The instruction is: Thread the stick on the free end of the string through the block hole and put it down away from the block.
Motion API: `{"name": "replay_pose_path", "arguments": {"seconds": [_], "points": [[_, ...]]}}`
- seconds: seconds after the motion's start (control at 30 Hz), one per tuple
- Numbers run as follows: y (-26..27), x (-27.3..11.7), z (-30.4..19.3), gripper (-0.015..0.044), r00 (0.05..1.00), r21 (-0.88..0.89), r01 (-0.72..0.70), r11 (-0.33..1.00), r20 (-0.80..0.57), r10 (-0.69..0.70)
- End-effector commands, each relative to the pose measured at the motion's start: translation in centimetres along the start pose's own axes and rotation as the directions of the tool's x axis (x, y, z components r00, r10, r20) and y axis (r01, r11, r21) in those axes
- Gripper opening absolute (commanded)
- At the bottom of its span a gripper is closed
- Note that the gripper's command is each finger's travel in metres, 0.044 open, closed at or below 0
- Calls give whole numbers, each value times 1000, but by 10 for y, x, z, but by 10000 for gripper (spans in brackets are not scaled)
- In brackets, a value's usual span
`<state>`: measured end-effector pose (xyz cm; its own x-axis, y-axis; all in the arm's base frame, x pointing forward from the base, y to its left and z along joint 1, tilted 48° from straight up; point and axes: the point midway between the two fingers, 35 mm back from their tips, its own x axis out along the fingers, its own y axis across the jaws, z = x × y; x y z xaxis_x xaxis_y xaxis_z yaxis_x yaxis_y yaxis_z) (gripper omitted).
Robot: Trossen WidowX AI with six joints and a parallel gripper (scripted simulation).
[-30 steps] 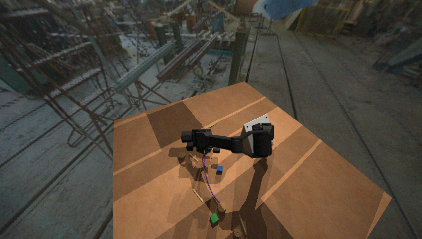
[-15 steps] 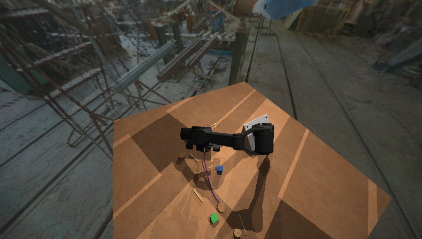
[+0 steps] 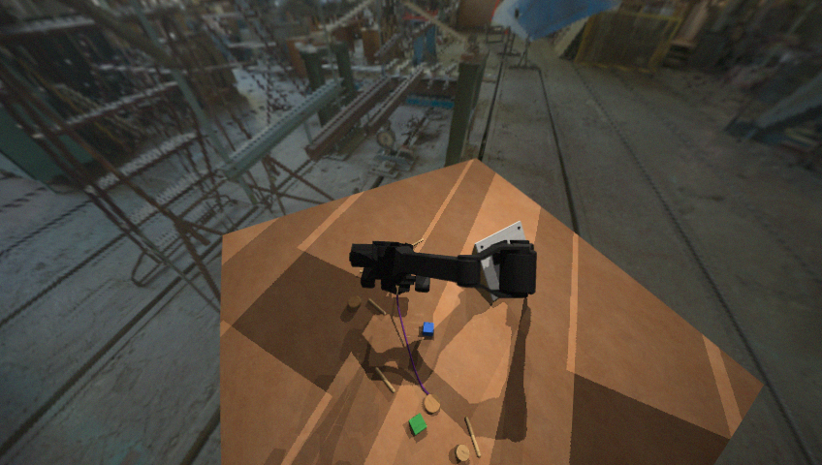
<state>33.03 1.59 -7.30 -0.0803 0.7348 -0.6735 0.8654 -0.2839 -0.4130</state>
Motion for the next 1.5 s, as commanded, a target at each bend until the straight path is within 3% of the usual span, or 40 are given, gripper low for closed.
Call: {"name": "replay_pose_path", "arguments": {"seconds": [0.0,0.3,0.7,1.07,1.47], "points": [[0,0,0,0,1000,0,0,1000,0,0],[1,-1,-1,0,1000,-25,-1,1000,0,1],[5,-1,-12,0,1000,-449,-3,893,1,4],[8,-2,-22,0,1000,-768,-2,641,2,5],[12,-2,-34,0,1000,-969,1,246,3,7]]}}
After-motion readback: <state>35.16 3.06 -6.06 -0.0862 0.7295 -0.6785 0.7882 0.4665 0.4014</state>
